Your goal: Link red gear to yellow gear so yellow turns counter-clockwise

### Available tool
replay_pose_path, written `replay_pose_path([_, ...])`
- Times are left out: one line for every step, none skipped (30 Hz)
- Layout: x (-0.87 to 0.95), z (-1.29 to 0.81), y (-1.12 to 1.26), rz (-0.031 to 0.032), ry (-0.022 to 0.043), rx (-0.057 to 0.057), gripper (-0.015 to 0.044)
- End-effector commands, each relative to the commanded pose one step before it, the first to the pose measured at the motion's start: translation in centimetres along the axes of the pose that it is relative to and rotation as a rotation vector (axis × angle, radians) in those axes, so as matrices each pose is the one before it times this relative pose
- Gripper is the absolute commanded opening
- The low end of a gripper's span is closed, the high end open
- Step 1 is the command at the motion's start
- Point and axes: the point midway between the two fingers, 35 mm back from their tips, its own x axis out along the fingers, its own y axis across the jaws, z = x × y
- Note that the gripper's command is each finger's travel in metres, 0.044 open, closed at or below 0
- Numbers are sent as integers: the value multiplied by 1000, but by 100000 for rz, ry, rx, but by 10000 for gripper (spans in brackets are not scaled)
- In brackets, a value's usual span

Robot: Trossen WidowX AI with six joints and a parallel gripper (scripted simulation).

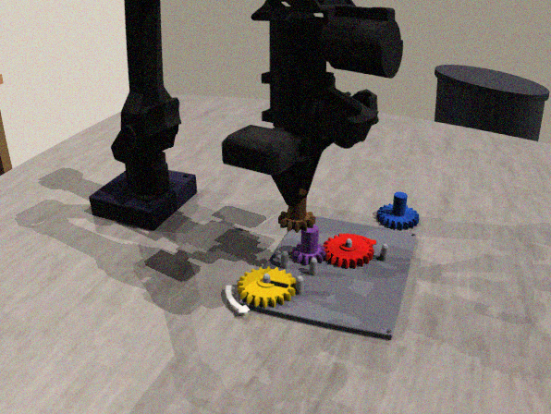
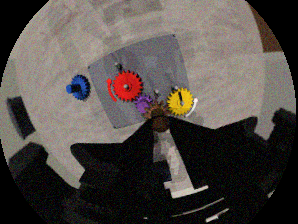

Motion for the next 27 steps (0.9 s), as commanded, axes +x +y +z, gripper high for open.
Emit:
replay_pose_path([285,-457,-610,259,-441,-408,0])
replay_pose_path([101,-101,-188,-21,3,-1,0])
replay_pose_path([101,-103,-187,-21,3,-1,0])
replay_pose_path([84,-87,-155,-17,3,-1,0])
replay_pose_path([50,-53,-92,-10,2,0,0])
replay_pose_path([17,-18,-31,-3,1,0,0])
replay_pose_path([-16,-6,0,0,1,0,0])
replay_pose_path([-34,-13,0,0,1,0,0])
replay_pose_path([-21,-8,0,0,1,0,0])
replay_pose_path([0,0,0,0,0,-422,0])
replay_pose_path([0,0,0,0,0,-869,0])
replay_pose_path([0,0,0,0,0,-1157,0])
replay_pose_path([0,0,0,0,0,-1607,0])
replay_pose_path([0,0,0,0,0,-2094,0])
replay_pose_path([0,0,0,0,0,-2333,0])
replay_pose_path([0,0,0,0,0,-2669,0])
replay_pose_path([0,0,-1,0,0,-2840,0])
replay_pose_path([0,0,-1,0,0,-2883,0])
replay_pose_path([0,0,-1,0,0,-2962,0])
replay_pose_path([0,0,-1,0,0,-2968,0])
replay_pose_path([0,0,-1,0,0,-2968,0])
replay_pose_path([0,0,-1,0,0,-2863,0])
replay_pose_path([0,0,-1,0,0,-2855,0])
replay_pose_path([0,0,-1,0,0,-2854,0])
replay_pose_path([0,0,-1,0,0,-2917,0])
replay_pose_path([0,0,-1,0,0,-2925,0])
replay_pose_path([0,0,-1,0,0,-2925,0])
